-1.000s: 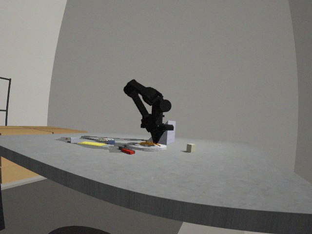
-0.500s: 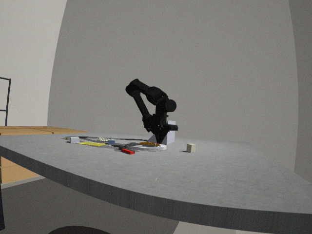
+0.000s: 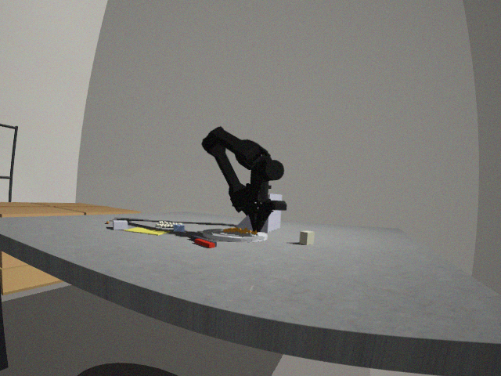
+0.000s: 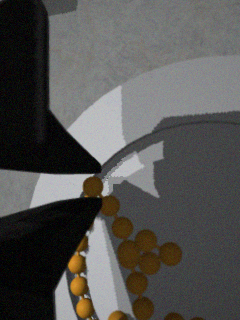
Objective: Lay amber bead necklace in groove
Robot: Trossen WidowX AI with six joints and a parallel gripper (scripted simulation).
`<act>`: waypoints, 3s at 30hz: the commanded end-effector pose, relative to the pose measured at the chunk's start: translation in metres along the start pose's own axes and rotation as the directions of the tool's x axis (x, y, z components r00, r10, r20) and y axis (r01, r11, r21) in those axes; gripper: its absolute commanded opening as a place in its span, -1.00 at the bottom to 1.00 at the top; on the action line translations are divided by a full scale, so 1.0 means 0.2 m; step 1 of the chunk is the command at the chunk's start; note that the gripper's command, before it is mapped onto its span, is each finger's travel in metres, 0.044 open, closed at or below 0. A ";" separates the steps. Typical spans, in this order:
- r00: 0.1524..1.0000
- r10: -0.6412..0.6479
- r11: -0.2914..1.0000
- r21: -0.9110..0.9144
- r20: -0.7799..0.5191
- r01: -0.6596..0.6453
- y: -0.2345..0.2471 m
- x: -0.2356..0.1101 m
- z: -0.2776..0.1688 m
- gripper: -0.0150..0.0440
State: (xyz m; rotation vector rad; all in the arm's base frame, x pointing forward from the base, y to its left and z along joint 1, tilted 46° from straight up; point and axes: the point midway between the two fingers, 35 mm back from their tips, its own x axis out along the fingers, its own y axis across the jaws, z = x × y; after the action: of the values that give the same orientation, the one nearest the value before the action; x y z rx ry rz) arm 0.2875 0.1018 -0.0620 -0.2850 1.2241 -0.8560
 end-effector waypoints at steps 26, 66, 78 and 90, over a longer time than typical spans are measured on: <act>1.000 -0.007 1.000 -0.001 -0.007 0.007 0.00 -0.02 0.00 1.00; 1.000 -0.007 0.648 0.761 -0.008 0.010 -0.08 -0.16 0.04 -0.08; 1.000 -0.001 0.648 0.761 -0.004 0.004 -0.07 -0.11 0.04 -0.08; 1.000 -0.006 0.648 0.761 -0.006 0.008 -0.08 -0.02 0.04 -0.08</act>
State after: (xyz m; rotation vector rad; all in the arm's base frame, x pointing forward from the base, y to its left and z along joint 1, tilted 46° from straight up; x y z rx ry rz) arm 0.2884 0.0991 -0.0427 0.4204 0.7593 -1.3010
